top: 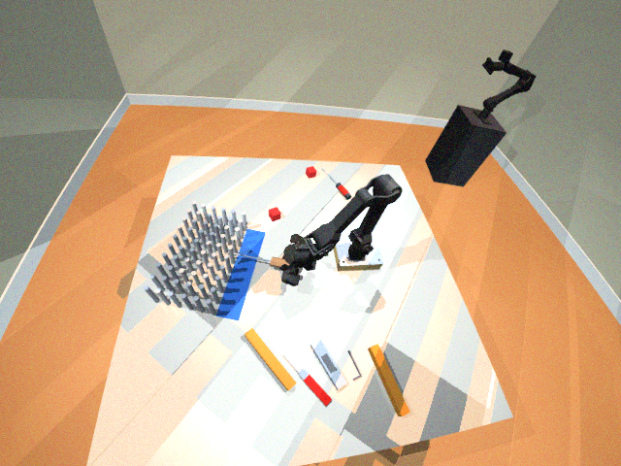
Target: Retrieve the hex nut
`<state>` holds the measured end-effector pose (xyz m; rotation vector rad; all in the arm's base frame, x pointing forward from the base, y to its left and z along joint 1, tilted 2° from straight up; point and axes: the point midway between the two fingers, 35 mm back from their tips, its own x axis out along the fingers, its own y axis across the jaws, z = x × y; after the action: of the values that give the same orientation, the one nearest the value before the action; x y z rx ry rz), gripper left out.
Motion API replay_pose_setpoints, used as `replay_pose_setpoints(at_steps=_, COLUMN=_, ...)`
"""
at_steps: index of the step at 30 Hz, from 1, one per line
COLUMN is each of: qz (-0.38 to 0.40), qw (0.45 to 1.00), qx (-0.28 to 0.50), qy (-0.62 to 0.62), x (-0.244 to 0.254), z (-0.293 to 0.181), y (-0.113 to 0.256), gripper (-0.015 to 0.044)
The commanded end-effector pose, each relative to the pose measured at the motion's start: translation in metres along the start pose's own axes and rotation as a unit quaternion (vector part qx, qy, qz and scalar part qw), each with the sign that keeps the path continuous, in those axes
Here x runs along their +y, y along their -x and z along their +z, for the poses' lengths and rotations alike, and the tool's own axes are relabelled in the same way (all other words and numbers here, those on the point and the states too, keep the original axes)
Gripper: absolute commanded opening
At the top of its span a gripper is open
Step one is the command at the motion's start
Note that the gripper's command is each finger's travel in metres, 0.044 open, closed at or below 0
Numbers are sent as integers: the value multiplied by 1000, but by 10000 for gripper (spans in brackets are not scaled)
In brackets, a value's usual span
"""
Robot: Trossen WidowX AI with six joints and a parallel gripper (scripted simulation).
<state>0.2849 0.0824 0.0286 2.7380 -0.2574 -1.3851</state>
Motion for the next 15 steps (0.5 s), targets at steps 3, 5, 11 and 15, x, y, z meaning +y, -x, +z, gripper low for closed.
replay_pose_setpoints(at_steps=3, qz=-3, qw=1000, qx=3, qy=0, x=-2, z=-7, y=-2, gripper=0)
replay_pose_setpoints(at_steps=5, qz=-3, qw=1000, qx=3, qy=0, x=-2, z=-8, y=-3, gripper=0)
replay_pose_setpoints(at_steps=11, qz=-3, qw=1000, qx=3, qy=0, x=-2, z=-12, y=-6, gripper=0)
replay_pose_setpoints(at_steps=15, qz=-3, qw=1000, qx=3, qy=0, x=-2, z=-15, y=-8, gripper=0)
